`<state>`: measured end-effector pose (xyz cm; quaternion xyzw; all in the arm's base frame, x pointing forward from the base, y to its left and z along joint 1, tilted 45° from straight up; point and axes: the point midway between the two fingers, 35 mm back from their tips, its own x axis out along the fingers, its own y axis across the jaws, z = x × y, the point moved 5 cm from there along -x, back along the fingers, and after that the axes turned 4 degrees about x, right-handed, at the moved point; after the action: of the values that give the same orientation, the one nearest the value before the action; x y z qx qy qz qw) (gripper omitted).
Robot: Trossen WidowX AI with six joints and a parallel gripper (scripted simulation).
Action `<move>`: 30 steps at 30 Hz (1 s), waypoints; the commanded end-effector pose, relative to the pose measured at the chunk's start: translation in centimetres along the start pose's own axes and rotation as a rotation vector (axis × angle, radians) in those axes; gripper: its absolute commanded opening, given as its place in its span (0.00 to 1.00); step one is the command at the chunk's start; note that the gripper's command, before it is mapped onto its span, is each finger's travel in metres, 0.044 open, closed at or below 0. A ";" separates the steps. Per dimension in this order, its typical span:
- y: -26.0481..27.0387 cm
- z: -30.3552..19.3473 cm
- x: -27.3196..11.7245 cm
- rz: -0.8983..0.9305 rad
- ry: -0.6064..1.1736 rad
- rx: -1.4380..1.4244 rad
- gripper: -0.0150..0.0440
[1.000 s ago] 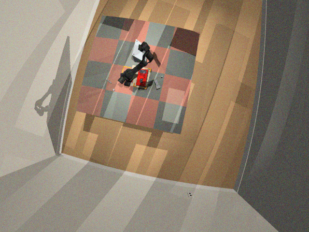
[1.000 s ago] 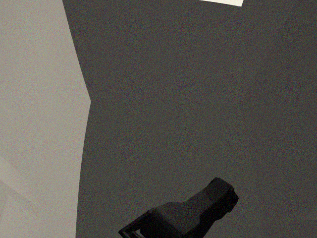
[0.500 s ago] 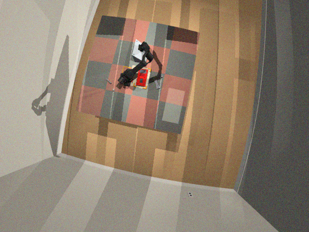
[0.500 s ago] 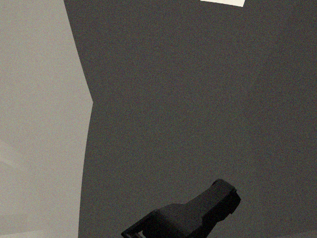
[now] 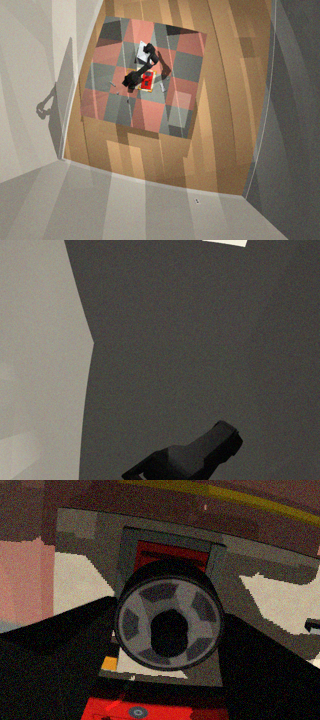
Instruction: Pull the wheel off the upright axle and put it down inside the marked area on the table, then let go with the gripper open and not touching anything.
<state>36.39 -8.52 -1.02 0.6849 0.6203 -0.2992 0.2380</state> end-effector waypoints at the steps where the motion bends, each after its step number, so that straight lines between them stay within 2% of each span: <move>1: -0.1 0.2 -1.7 0.020 -0.005 0.015 0.25; 30: -0.2 0.2 -2.6 0.021 -0.004 0.017 0.25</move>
<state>35.90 -10.32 0.49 0.6931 0.6109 -0.3052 0.2308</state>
